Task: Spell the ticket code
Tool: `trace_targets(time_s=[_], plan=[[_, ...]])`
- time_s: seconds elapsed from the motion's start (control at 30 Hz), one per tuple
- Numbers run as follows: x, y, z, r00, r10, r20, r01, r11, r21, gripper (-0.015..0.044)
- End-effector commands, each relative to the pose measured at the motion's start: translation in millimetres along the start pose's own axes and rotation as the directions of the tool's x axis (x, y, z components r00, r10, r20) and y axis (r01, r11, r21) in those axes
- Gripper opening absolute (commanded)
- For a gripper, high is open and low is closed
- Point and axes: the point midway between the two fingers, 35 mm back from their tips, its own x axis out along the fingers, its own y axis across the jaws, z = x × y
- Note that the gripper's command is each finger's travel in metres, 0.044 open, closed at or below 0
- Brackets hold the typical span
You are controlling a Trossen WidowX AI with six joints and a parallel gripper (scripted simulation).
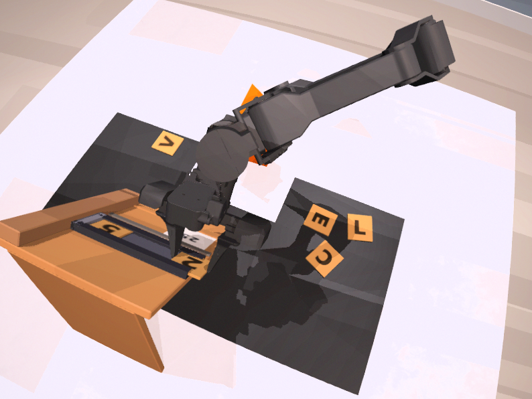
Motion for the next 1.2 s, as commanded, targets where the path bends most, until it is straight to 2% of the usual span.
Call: trace_targets(time_s=[0.0,1.17], plan=[[0.0,-2.1,0.3,1.0,0.003,0.0,-0.003,1.0,-0.005,0.0],[0.0,-19.1,0.9,1.0,0.002,0.0,-0.002,1.0,-0.006,0.0]])
